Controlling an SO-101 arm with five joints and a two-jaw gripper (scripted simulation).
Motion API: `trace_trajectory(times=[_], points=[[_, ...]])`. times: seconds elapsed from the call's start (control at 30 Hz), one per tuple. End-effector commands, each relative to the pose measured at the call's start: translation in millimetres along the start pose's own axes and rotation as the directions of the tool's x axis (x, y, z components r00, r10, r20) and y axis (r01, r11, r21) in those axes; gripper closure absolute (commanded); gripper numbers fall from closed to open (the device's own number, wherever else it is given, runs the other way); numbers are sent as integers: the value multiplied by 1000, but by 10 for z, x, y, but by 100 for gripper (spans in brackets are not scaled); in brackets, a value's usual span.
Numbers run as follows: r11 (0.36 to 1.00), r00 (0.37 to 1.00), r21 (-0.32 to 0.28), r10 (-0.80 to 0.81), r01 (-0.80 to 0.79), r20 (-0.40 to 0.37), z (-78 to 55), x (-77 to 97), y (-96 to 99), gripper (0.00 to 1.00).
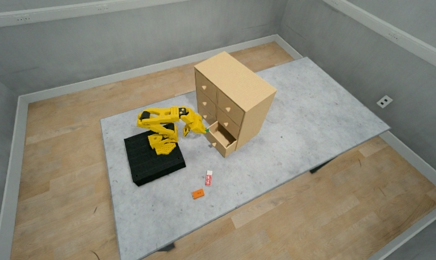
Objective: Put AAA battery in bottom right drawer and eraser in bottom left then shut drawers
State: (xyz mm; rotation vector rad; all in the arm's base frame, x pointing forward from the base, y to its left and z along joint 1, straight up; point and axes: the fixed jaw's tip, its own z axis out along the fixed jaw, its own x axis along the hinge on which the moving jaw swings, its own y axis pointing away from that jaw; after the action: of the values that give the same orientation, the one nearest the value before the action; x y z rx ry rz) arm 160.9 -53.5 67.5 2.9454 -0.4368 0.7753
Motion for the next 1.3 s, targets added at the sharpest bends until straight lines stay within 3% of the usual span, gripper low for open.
trace_trajectory(times=[0.0,1.27], points=[[1000,1000,-2,0,0,-12,-8,32,9,100],[1000,1000,-5,4,-4,-12,-13,57,18,100]])
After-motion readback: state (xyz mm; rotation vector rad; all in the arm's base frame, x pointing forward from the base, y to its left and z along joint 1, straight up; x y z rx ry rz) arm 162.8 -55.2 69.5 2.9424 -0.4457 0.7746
